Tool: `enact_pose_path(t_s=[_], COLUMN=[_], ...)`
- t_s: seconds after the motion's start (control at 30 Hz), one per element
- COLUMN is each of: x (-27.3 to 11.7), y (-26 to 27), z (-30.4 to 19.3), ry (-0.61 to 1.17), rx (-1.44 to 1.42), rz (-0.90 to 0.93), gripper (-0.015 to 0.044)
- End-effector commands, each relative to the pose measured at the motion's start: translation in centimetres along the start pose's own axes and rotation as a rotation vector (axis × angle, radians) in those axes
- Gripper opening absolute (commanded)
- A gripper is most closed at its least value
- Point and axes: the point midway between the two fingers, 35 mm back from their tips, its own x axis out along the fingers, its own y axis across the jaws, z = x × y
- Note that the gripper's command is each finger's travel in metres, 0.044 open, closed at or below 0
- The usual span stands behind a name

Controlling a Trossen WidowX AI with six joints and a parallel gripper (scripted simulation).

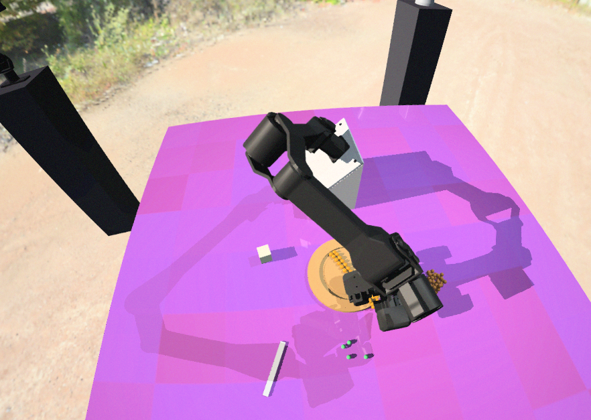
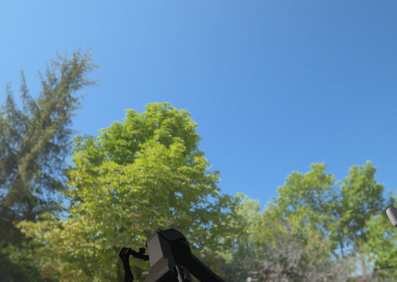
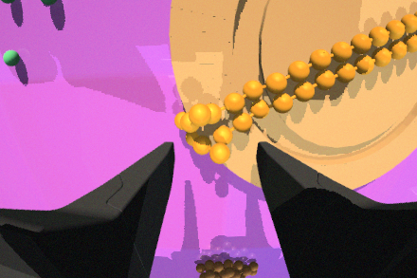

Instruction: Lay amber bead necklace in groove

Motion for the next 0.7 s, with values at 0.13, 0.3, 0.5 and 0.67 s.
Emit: enact_pose_path(t_s=[0.13, 0.3, 0.5, 0.67], x=[0.07, 0.07, 0.07, 0.07], y=[-0.04, -0.04, -0.04, -0.04], z=[-0.01, -0.01, -0.01, -0.01], ry=[0.0, 0.0, 0.0, 0.0], rx=[-0.001, -0.001, -0.001, -0.001], rz=[-0.001, -0.001, -0.001, -0.001], gripper=[0.0095, 0.0, 0.0, 0.0])
